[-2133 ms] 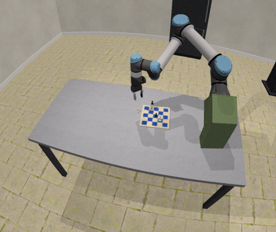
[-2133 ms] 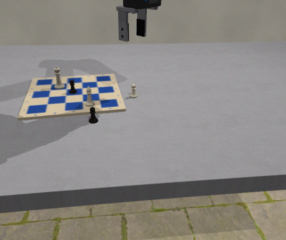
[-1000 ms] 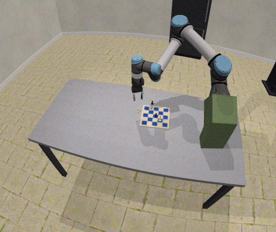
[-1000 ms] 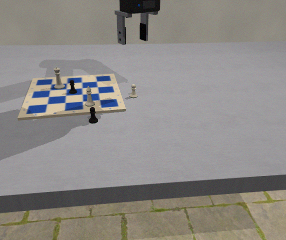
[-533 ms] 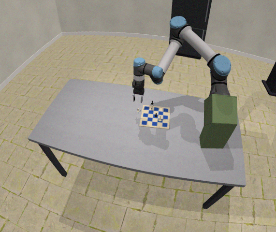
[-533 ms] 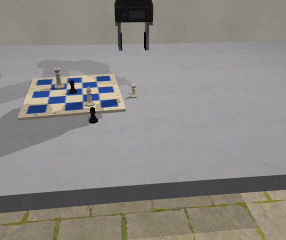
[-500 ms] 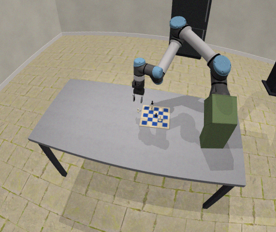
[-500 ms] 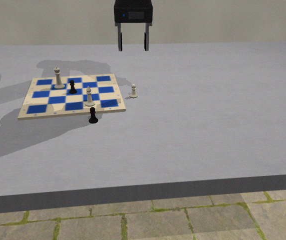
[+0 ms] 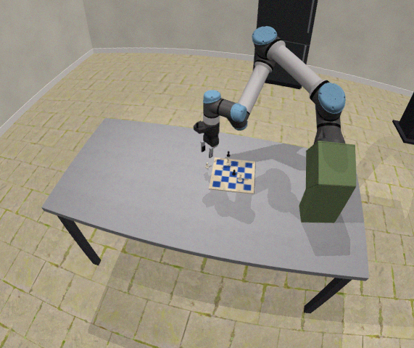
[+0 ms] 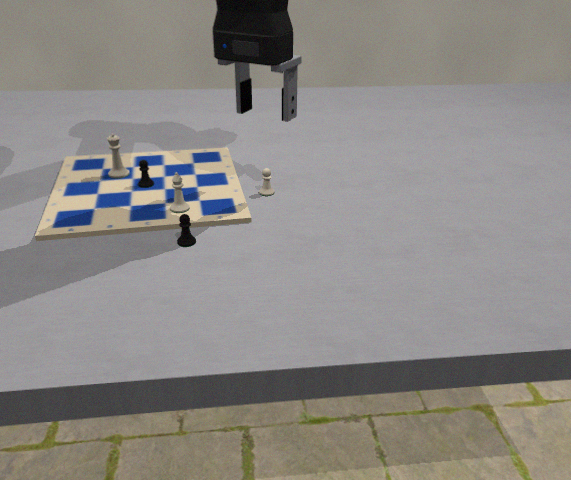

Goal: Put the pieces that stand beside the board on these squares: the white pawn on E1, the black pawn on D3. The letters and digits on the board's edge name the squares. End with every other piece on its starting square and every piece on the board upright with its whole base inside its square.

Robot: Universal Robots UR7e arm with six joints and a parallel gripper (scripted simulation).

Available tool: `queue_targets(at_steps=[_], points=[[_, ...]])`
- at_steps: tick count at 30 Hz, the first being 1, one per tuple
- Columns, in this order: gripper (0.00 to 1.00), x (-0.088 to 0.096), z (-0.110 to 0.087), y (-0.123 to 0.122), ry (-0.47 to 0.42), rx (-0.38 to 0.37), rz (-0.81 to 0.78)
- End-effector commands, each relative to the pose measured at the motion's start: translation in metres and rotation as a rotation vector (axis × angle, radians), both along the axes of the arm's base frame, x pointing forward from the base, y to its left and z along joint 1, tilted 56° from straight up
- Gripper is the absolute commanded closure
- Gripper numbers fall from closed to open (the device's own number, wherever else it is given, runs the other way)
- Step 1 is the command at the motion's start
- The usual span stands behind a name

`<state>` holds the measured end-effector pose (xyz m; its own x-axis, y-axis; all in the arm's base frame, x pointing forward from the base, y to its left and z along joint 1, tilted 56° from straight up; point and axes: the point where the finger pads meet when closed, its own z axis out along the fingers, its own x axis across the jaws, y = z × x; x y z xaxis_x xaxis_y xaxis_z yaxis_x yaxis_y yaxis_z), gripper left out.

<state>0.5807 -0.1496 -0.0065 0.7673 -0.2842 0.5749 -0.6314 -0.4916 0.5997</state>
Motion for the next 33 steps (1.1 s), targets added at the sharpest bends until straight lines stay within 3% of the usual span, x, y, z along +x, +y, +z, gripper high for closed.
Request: queue_targets(at_steps=[1, 12, 13, 33], points=[[0.00, 0.0004, 0.0001, -0.0025, -0.087, 0.012, -0.070], [0.00, 0.0001, 0.0000, -0.0049, -0.146, 0.019, -0.110], [0.32, 0.0001, 0.0000, -0.0049, -0.146, 0.019, -0.110], [0.32, 0.0001, 0.0000, -0.0049, -0.146, 0.019, -0.110]])
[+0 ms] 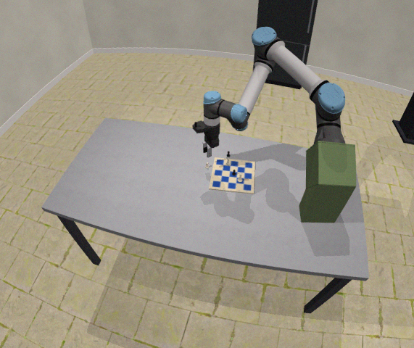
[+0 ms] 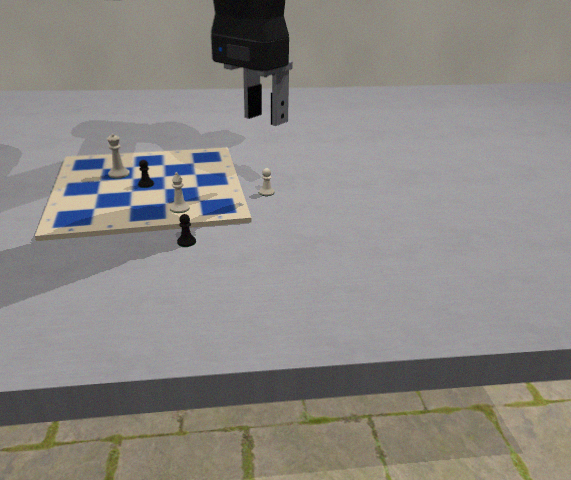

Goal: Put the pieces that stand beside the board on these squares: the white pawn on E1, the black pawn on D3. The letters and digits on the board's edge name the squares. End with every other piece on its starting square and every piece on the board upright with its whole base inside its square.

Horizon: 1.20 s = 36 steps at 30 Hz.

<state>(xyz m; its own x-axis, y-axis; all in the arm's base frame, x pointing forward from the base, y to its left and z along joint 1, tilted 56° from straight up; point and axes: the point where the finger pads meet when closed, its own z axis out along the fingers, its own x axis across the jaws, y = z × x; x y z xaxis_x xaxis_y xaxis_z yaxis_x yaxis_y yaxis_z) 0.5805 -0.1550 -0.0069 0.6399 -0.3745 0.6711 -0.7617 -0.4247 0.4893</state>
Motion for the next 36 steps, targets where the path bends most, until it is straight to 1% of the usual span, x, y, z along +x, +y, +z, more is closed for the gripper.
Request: queue_targets(at_steps=[1, 22, 36], points=[[0.32, 0.0003, 0.0004, 0.0005, -0.001, 0.000, 0.001], [0.32, 0.0004, 0.0001, 0.0000, -0.001, 0.000, 0.001], [0.32, 0.0012, -0.0046, -0.0069, -0.001, 0.000, 0.001]])
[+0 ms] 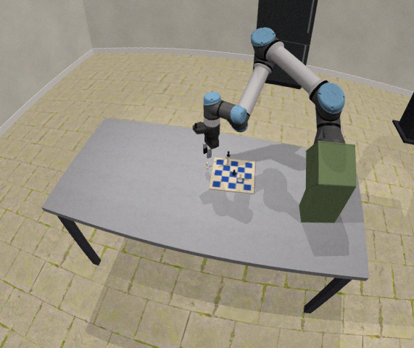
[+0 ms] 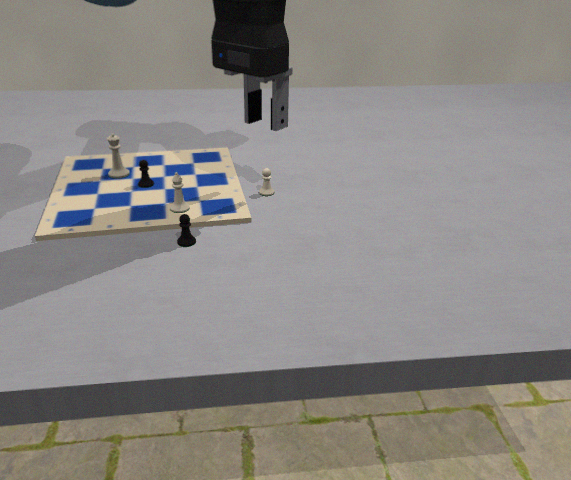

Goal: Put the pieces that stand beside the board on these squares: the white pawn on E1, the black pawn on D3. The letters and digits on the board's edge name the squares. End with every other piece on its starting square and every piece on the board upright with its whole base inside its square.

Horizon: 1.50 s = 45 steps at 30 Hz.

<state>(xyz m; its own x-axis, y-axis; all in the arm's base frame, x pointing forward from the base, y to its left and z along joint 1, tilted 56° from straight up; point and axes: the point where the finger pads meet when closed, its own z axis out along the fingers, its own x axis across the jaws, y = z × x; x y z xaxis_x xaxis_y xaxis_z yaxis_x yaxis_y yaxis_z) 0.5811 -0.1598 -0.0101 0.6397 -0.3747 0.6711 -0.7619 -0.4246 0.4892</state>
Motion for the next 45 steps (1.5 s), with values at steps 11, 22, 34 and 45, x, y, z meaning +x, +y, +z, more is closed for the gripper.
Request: queue_targets(at_steps=[11, 22, 34, 45], points=[[0.32, 0.002, -0.010, -0.015, -0.001, 0.000, 0.001], [0.32, 0.004, -0.018, -0.027, -0.001, 0.000, 0.001], [0.32, 0.005, -0.024, -0.035, -0.001, 0.000, 0.001], [0.32, 0.005, -0.025, -0.037, -0.001, 0.000, 0.001]])
